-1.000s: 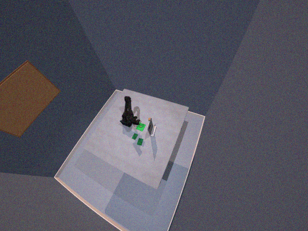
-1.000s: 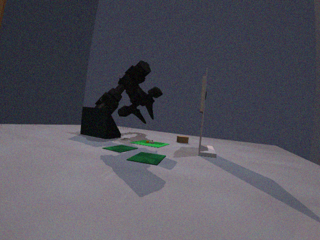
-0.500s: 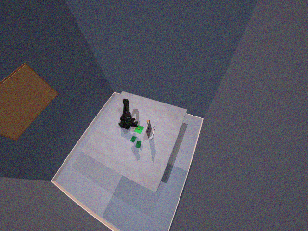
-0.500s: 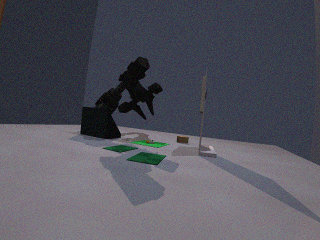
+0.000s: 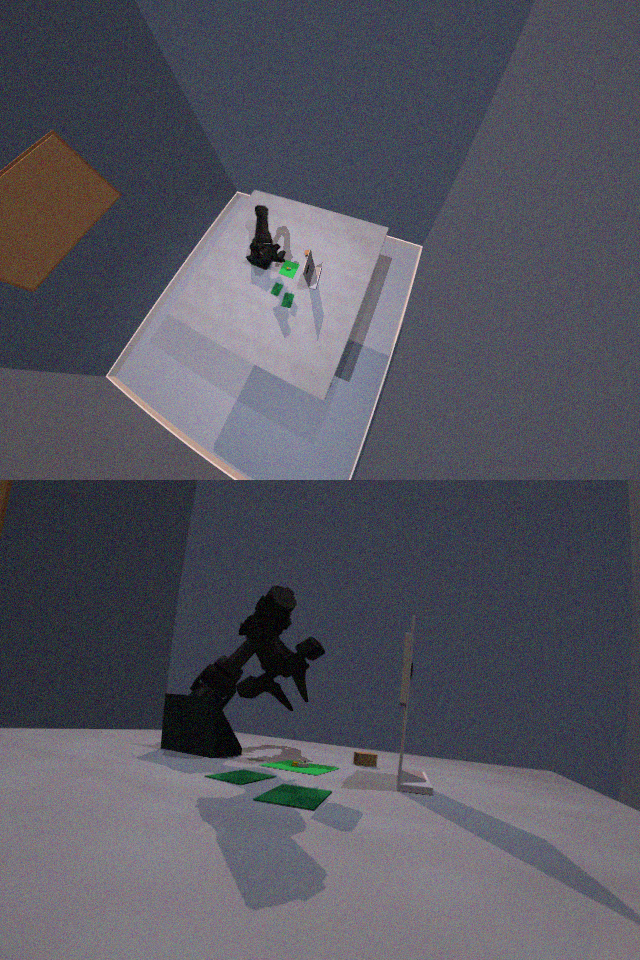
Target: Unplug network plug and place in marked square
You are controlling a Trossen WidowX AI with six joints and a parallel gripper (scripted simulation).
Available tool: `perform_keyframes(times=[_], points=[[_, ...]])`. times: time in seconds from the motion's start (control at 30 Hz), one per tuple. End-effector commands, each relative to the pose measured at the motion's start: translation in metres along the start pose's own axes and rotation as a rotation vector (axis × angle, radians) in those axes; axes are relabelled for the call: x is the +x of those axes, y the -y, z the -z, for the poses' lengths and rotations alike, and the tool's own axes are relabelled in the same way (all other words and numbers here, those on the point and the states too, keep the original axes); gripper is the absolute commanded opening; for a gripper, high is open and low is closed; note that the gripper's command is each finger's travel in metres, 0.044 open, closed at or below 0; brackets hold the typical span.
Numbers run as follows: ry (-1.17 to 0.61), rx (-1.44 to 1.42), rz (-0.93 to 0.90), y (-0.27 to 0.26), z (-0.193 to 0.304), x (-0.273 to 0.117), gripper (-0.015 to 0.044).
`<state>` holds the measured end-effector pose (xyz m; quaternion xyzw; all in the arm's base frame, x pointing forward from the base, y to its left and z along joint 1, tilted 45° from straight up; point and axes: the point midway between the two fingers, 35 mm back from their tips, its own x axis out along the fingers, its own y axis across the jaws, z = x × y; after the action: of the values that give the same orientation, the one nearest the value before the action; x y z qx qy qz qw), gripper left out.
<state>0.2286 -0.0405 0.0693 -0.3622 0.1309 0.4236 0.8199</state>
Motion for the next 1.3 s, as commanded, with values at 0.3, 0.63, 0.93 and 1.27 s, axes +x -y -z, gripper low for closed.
perform_keyframes(times=[0.3,0.63,0.93,1.27], points=[[-0.007,-0.002,-0.002,0.016,0.002,-0.017,0.0156],[-0.011,-0.004,-0.002,0.032,0.003,-0.039,0.0156],[-0.009,-0.006,0.0,0.046,0.003,-0.061,0.0156],[-0.003,-0.008,0.005,0.06,-0.001,-0.086,0.0156]])
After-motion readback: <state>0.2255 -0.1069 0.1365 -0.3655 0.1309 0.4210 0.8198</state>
